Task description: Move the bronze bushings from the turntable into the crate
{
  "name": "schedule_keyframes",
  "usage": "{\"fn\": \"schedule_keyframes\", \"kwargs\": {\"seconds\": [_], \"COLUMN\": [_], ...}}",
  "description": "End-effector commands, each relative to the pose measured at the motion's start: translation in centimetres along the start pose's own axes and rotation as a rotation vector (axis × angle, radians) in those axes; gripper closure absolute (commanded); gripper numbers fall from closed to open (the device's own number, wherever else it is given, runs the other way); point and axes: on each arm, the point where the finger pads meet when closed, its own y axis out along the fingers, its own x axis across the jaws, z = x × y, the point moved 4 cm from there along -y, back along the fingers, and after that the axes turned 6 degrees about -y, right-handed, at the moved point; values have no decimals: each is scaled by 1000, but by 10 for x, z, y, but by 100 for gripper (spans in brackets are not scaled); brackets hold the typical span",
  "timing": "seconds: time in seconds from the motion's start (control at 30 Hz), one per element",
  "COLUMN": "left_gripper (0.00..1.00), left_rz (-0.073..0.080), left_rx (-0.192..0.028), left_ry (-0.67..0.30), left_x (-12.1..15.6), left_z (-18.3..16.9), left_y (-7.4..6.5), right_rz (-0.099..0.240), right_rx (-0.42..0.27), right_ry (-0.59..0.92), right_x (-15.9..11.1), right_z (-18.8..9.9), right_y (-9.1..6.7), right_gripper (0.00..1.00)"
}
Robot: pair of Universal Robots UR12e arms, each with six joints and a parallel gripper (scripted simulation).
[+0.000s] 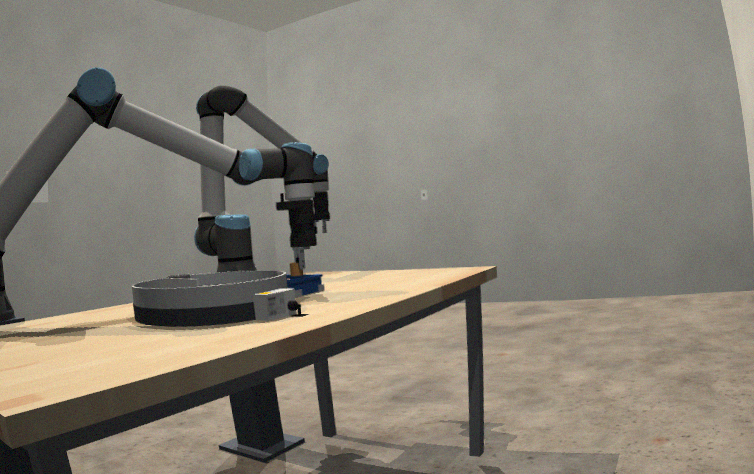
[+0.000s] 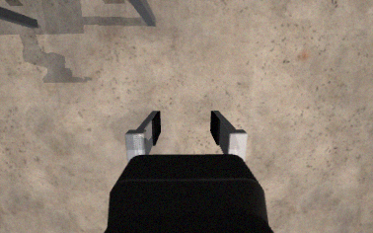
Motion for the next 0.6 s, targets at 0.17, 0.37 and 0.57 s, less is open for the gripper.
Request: {"fn": "schedule_keyframes", "kwargs": {"seconds": [0.17, 0.37, 0.57], "left_gripper": [0, 0, 0], "left_rz": [-1, -1, -1], "left_rx": [1, 1, 1], "left_ry": [-1, -1, -1], "left_x": [2, 2, 2], "left_z": [1, 1, 1], "left_y": [0, 0, 0], "right_rz": [-1, -2, -2], "right_rx": [0, 1, 2], "right_ry": [0, 0, 0], "right_x": [2, 2, 2], "right_z": [-1, -1, 0], "right_y": [1, 4, 10], "right_gripper": [100, 100, 100]}}
